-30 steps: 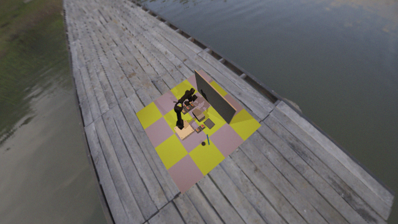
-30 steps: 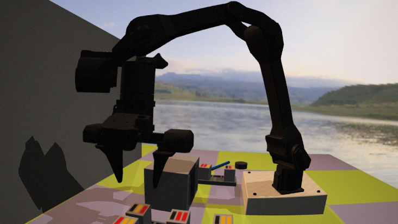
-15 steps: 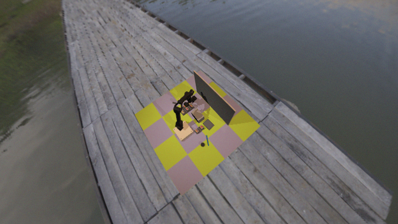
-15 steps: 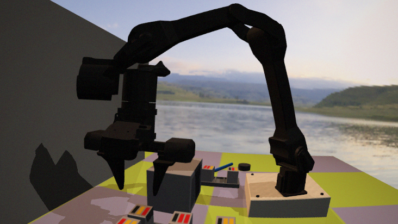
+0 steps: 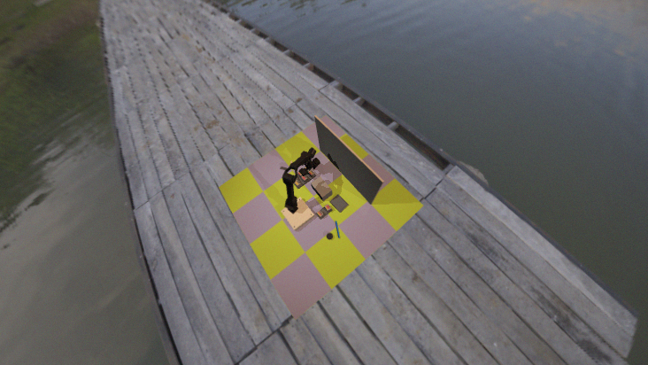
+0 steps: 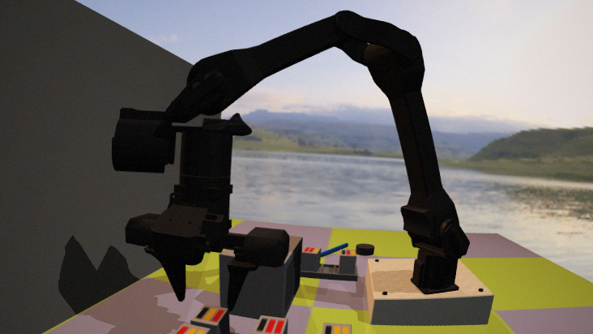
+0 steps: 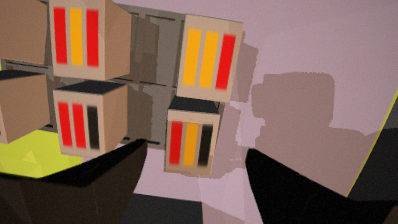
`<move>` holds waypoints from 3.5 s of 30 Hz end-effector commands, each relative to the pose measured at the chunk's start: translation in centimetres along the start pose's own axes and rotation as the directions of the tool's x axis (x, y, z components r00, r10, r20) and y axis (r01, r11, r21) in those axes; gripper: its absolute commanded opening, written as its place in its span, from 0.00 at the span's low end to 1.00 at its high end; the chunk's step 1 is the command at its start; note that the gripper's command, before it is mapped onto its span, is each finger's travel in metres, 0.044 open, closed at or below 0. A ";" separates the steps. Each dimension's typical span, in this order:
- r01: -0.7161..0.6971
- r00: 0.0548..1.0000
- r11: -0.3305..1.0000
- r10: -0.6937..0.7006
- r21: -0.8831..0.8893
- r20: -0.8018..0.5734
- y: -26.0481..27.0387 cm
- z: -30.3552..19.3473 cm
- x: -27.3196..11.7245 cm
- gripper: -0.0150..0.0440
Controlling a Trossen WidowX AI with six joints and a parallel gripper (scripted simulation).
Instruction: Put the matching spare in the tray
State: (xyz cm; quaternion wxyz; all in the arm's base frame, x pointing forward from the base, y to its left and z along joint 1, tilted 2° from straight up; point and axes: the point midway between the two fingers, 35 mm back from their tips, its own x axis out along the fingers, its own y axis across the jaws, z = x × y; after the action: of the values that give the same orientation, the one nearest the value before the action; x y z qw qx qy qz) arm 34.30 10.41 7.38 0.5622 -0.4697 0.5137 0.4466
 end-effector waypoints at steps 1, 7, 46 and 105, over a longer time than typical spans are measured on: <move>-0.005 1.000 1.000 0.005 -0.004 -0.006 0.1 -0.1 1.0 0.76; -0.005 1.000 1.000 0.005 -0.004 -0.006 0.1 -0.1 2.0 0.76; -0.006 1.000 1.000 0.006 -0.001 -0.003 0.4 -0.2 4.8 0.43; -0.005 1.000 1.000 0.005 -0.003 -0.006 0.2 -0.2 -10.4 0.25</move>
State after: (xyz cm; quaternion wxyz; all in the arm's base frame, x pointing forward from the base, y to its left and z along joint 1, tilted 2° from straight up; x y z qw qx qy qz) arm 33.30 10.15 17.11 0.5574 -0.4683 0.5179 0.4492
